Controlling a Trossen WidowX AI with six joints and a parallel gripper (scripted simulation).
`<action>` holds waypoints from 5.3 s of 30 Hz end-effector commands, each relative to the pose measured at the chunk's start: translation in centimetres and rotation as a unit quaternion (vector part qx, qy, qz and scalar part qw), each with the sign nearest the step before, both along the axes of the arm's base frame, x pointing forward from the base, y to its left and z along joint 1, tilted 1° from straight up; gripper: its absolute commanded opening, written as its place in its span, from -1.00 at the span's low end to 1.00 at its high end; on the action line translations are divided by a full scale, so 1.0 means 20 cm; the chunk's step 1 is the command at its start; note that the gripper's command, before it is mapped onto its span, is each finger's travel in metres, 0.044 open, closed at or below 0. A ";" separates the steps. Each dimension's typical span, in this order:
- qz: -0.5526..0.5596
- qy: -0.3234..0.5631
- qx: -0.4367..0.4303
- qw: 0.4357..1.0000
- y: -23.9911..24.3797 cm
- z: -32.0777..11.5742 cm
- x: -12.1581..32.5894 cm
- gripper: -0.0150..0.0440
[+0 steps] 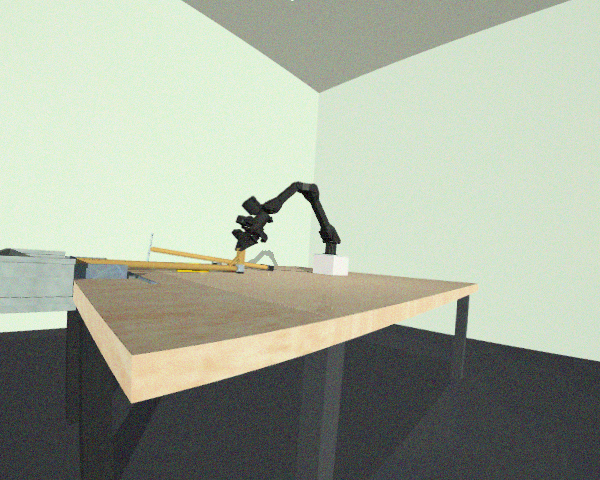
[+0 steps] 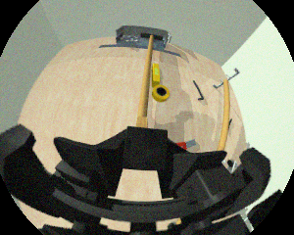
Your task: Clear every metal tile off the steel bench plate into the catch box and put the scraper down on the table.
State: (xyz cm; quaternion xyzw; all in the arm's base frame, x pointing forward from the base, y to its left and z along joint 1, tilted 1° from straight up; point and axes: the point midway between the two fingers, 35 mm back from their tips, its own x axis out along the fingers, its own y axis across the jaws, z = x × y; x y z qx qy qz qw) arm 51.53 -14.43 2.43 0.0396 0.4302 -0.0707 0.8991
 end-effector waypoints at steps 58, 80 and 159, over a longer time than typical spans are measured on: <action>-0.001 -0.004 -0.001 1.000 0.00 0.04 -0.16 -0.49; -0.001 -0.004 -0.001 1.000 0.01 0.05 -0.29 -0.49; -0.003 -0.005 -0.001 1.000 0.10 0.01 -0.78 -0.49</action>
